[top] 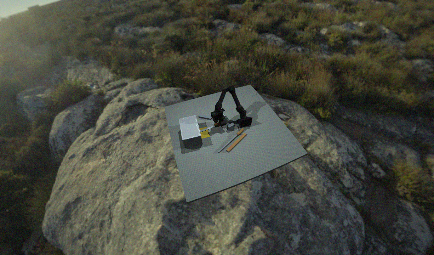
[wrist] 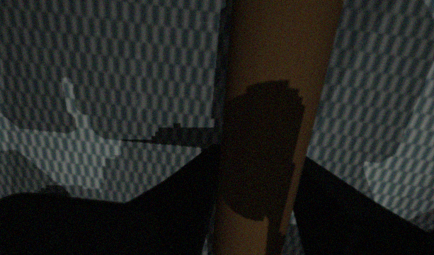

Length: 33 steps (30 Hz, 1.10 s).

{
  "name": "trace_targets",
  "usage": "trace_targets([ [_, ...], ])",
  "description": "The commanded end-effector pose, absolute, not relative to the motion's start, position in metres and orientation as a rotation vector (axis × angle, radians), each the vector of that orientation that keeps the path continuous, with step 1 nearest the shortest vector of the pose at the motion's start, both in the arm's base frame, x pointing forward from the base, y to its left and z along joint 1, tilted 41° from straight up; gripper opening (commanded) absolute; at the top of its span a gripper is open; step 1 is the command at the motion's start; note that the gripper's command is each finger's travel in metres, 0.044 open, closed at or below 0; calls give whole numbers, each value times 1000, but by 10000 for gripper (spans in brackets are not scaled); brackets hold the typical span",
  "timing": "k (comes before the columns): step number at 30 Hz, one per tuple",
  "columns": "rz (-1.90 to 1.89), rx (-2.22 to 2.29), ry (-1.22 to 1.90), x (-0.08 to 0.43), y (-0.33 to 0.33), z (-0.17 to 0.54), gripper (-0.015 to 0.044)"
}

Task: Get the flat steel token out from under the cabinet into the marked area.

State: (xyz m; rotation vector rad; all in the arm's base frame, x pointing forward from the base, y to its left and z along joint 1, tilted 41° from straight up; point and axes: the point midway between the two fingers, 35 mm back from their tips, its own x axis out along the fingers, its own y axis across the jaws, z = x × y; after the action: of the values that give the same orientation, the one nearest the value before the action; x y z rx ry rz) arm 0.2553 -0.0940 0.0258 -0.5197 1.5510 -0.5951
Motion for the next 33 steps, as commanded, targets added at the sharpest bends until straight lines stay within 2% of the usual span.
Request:
trace_targets([
  [1,-598,-517,1554,247,-94,25,0],
  [22,-598,-518,1556,222,-93,26,0],
  [33,-574,-541,1564,227,-97,32,0],
])
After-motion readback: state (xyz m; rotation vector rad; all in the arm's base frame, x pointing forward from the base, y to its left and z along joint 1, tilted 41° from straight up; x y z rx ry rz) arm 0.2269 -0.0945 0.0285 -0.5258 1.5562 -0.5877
